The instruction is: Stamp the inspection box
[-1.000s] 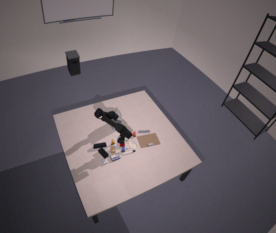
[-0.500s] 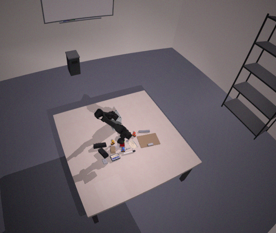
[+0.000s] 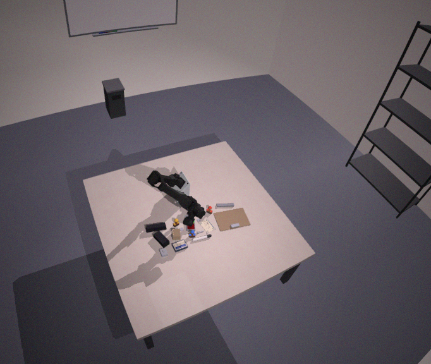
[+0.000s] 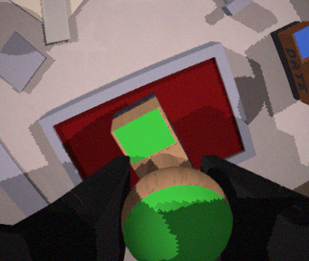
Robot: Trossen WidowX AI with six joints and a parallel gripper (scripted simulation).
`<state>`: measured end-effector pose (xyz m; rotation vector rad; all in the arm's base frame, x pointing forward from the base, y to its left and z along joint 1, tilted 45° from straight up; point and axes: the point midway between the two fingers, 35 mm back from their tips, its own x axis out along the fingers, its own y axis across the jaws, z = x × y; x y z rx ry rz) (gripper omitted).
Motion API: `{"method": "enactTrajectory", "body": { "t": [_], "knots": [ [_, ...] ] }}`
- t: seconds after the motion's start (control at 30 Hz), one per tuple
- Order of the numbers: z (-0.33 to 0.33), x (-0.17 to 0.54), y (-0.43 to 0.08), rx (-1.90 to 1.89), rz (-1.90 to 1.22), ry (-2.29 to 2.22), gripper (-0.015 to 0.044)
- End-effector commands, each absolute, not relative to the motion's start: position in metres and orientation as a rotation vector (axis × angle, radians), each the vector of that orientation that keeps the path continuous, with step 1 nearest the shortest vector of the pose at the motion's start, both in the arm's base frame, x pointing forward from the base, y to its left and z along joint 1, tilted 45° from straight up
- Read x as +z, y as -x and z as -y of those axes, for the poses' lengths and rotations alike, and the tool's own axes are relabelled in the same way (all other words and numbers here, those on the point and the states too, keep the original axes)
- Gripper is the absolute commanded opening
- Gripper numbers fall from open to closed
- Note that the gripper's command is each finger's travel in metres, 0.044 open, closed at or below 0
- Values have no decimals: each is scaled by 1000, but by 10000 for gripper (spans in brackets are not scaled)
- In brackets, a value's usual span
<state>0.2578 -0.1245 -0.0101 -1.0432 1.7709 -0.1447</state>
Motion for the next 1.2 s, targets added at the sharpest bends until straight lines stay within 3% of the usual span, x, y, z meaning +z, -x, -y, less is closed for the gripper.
{"method": "enactTrajectory", "body": {
  "t": [0.0,1.17],
  "knots": [
    [128,-12,-255,-145,-1778,1046,0],
    [136,-20,-253,-151,-1778,1045,0]
  ]
}}
